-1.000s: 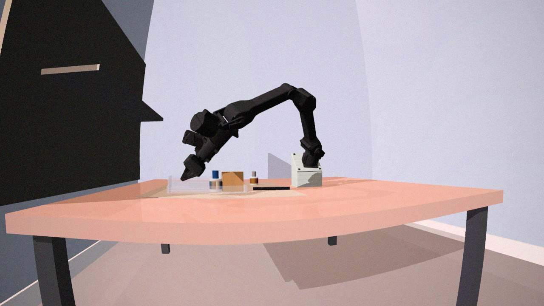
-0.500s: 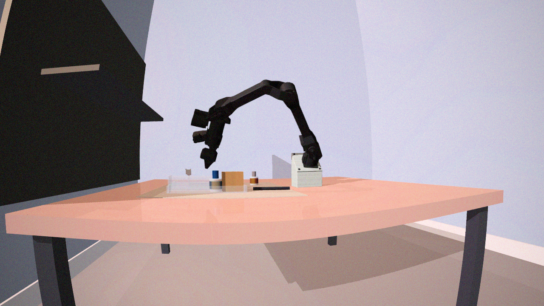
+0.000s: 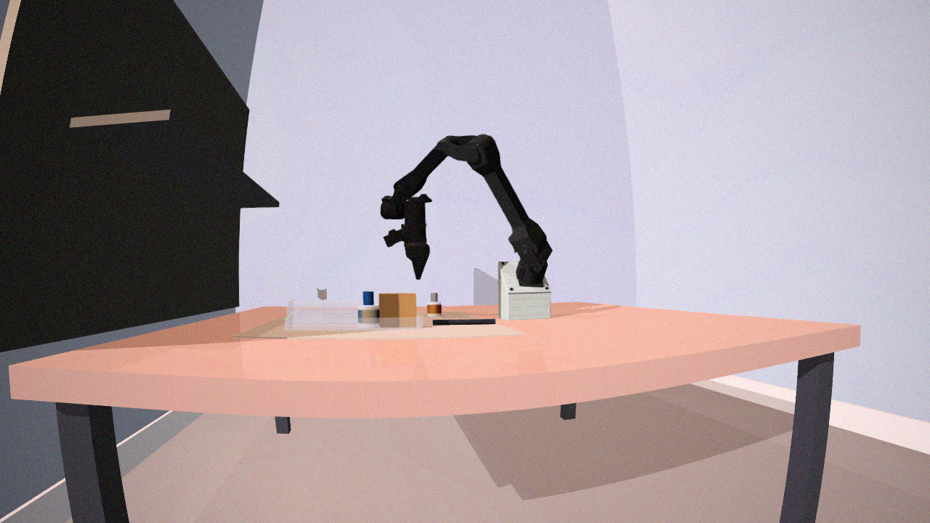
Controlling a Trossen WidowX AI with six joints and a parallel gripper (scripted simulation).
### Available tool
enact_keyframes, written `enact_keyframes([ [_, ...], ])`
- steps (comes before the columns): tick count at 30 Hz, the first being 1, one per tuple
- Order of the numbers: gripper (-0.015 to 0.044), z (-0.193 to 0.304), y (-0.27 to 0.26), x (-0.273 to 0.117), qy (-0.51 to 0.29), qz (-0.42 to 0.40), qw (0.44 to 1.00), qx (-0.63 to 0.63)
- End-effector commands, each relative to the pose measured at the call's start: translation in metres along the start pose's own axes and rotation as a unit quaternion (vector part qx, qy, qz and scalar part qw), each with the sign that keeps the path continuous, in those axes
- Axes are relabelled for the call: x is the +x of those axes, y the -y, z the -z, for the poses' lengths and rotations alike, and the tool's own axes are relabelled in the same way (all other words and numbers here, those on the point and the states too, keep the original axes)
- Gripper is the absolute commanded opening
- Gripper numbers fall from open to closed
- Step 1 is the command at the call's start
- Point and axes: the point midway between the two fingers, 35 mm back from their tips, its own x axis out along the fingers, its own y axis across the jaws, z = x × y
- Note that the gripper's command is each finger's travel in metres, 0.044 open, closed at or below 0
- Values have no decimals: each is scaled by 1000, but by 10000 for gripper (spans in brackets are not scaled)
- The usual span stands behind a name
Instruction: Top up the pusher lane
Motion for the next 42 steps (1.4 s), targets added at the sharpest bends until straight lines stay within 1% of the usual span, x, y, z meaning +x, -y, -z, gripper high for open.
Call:
enact_keyframes([
  [1, 440, 46, 15, 8, 21, -94, 995, -20],
  [9, 440, 48, 15, 11, 22, -98, 995, -20],
  [12, 440, 47, 8, 41, 23, -99, 995, -21],
  [13, 440, 47, 7, 44, 23, -99, 995, -21],
  [18, 440, 47, 6, 44, 23, -99, 995, -21],
  [22, 440, 47, 3, 59, 23, -99, 995, -21],
  [26, 440, 47, 3, 60, 23, -99, 995, -21],
  [42, 440, 45, -3, 85, 23, -100, 995, -21],
])
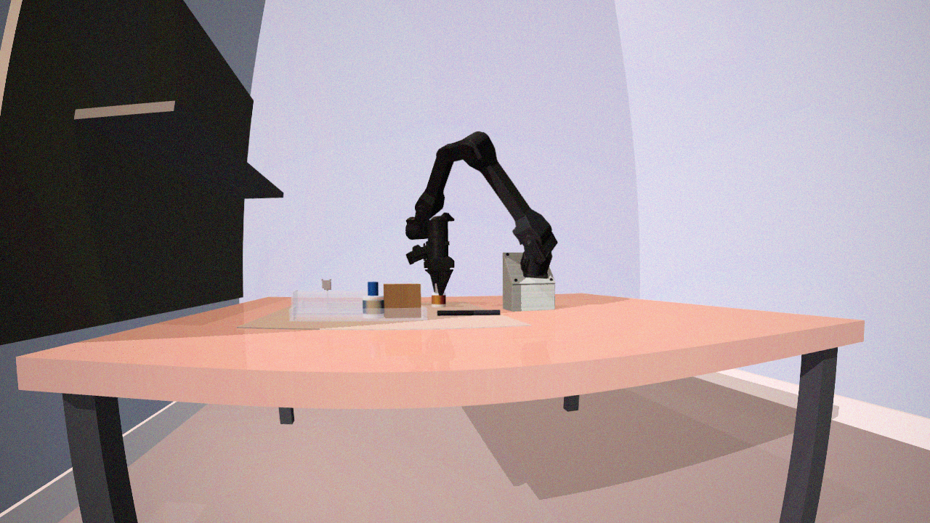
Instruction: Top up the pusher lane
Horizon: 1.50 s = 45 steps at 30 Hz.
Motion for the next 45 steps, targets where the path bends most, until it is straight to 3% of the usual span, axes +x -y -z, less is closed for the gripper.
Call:
enact_keyframes([
  [1, 440, 0, -1, 7, 2, -3, 1000, 2],
  [6, 440, 0, -1, 12, 2, -3, 1000, 2],
  [16, 177, 0, -1, 12, 2, -3, 1000, 2],
  [22, 138, 0, -1, 12, 2, -3, 1000, 2],
  [27, 6, -3, 1, -2, 2, -2, 1000, 3],
  [41, 0, -9, 7, -90, 2, -1, 1000, 3],
  [45, 0, -8, 6, -94, 2, -1, 1000, 3],
])
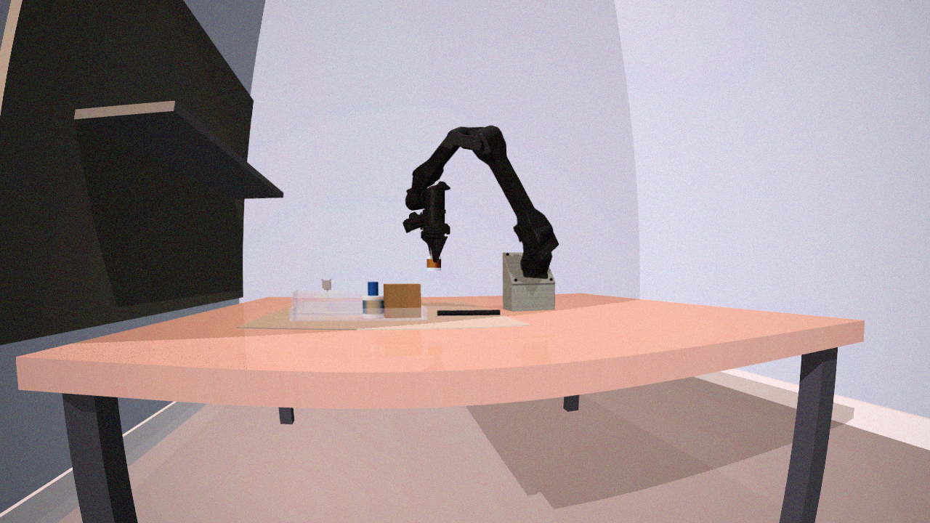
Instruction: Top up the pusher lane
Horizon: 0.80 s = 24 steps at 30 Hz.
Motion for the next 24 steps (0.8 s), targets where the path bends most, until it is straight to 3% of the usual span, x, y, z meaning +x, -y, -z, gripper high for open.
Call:
enact_keyframes([
  [1, 0, 0, -1, -5, -3, 1, 1000, -3],
  [24, 0, -49, -130, 33, -1, 6, 1000, -31],
])
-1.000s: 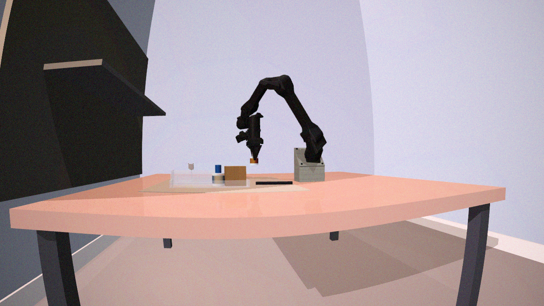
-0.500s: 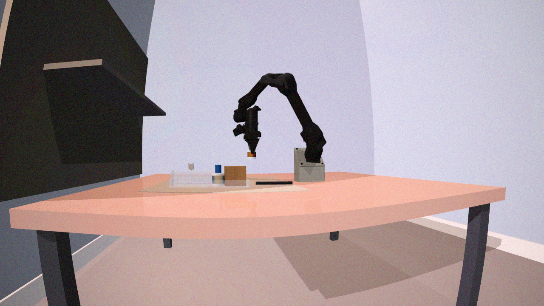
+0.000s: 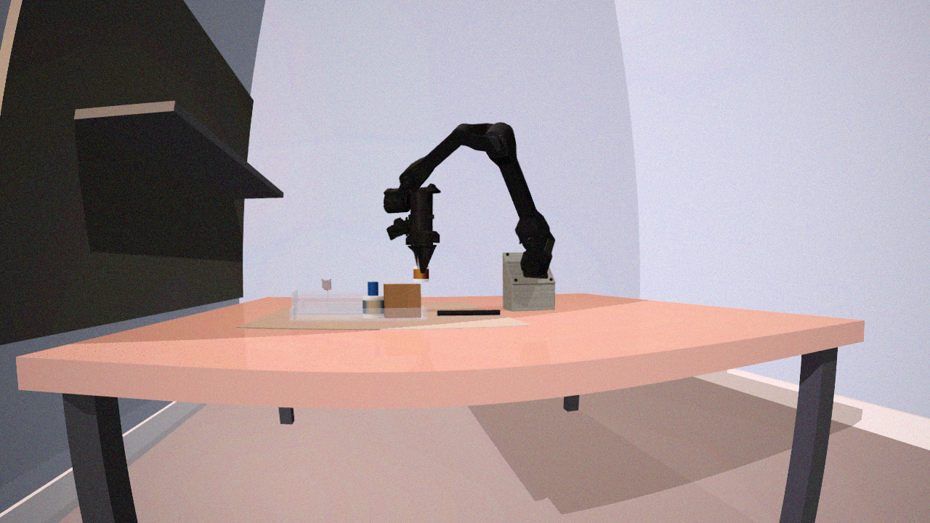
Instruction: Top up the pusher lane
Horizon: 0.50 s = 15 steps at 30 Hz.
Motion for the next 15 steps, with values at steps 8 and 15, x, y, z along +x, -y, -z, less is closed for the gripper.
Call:
enact_keyframes([
  [8, 0, -7, -62, 20, 2, -16, 1000, -14],
  [15, 0, -7, -63, 30, 2, -17, 1000, -15],
])
